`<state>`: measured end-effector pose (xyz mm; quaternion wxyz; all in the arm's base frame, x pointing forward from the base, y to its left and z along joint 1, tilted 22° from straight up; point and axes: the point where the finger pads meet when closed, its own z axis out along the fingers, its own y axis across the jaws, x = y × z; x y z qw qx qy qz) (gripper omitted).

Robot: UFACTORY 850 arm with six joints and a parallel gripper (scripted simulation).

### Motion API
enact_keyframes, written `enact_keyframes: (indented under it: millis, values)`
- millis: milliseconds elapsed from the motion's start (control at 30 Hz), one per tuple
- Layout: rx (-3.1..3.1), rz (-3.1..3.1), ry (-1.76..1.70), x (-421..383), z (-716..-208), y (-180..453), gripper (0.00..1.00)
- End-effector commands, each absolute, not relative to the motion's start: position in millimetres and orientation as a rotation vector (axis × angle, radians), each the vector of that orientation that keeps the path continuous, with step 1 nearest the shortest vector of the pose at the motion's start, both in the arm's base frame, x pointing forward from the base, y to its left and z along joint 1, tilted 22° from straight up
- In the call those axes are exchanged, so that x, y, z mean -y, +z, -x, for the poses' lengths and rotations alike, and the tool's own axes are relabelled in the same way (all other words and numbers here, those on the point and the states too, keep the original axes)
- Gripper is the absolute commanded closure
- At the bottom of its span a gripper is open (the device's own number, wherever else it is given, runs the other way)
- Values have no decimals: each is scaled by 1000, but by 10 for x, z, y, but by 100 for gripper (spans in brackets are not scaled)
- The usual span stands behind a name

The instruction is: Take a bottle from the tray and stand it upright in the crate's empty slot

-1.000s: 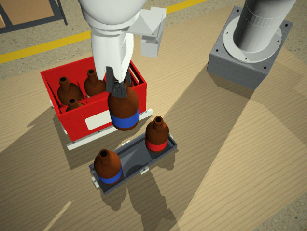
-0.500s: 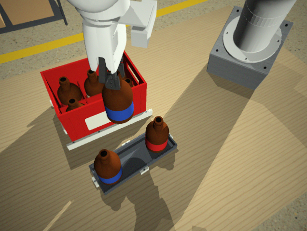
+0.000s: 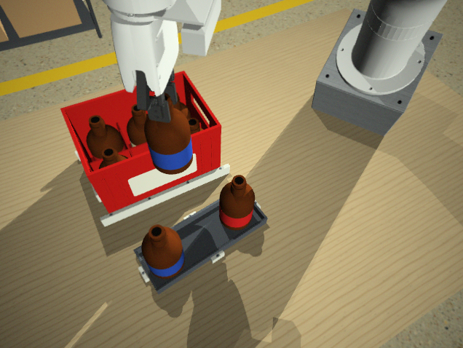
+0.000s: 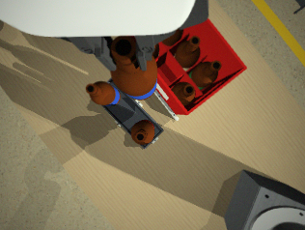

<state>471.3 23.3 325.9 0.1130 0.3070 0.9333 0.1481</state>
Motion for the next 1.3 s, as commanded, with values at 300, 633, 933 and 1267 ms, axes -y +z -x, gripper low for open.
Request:
enact_keyframes:
  millis: [300, 633, 933, 1267]
  values:
    - [-2737, -900, 436, 16, -4767, 3228, 100]
    - [-2737, -900, 436, 239, -4810, 3192, 100]
    - [-2737, -900, 436, 376, -4837, 3170, 100]
    - [-2737, -900, 436, 504, -4861, 3149, 100]
